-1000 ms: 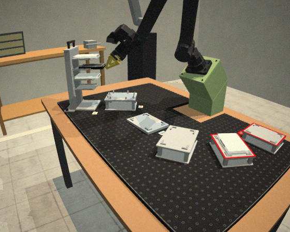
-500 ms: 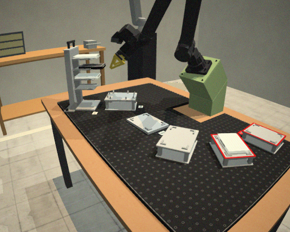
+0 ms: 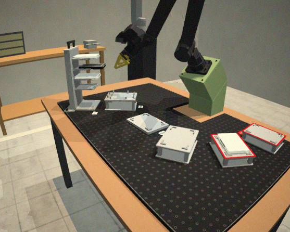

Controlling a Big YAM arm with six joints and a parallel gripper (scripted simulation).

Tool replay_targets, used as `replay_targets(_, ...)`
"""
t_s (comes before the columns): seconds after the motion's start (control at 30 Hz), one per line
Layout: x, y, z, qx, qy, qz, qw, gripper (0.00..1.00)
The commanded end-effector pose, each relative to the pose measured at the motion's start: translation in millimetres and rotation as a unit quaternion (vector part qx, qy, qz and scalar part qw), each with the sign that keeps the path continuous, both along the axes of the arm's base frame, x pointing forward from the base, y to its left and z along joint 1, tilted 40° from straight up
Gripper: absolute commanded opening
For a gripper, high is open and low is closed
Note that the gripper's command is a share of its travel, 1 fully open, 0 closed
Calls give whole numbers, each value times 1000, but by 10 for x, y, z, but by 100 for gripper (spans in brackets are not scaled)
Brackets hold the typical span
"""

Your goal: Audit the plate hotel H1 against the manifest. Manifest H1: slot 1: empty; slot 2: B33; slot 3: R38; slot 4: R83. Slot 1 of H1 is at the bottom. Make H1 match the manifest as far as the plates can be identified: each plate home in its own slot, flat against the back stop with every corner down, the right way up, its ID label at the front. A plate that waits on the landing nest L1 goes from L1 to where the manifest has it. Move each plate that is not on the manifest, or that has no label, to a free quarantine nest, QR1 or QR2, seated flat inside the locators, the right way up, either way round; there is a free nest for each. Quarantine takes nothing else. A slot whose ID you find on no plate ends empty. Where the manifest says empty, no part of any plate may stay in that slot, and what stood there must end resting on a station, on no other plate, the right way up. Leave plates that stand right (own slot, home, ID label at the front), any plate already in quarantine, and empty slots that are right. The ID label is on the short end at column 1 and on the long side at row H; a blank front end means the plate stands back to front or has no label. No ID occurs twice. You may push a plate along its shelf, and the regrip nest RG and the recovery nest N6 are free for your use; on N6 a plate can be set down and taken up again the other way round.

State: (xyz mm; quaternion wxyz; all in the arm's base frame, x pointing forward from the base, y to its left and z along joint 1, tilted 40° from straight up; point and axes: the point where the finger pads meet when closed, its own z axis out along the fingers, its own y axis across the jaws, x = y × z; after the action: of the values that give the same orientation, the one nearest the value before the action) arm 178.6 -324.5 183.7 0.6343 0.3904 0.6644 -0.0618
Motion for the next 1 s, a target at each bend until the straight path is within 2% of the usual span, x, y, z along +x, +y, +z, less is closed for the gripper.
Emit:
replay_targets(0.0, -83, 0, 75, -25, 1, -8, 1000, 100)
replay_targets(0.1, -99, 26, 52, -23, 1, -8, 1000, 100)
replay_targets(0.13, -45, 31, -52, -11, 2, -5, 1000, 0)
replay_targets(0.2, -7, 52, -60, -10, 1, 1, 1000, 0)
replay_targets(0.23, -32, -9, 46, -17, -2, -4, 1000, 0)
replay_targets(0.97, -32, -9, 46, -17, -2, -4, 1000, 0)
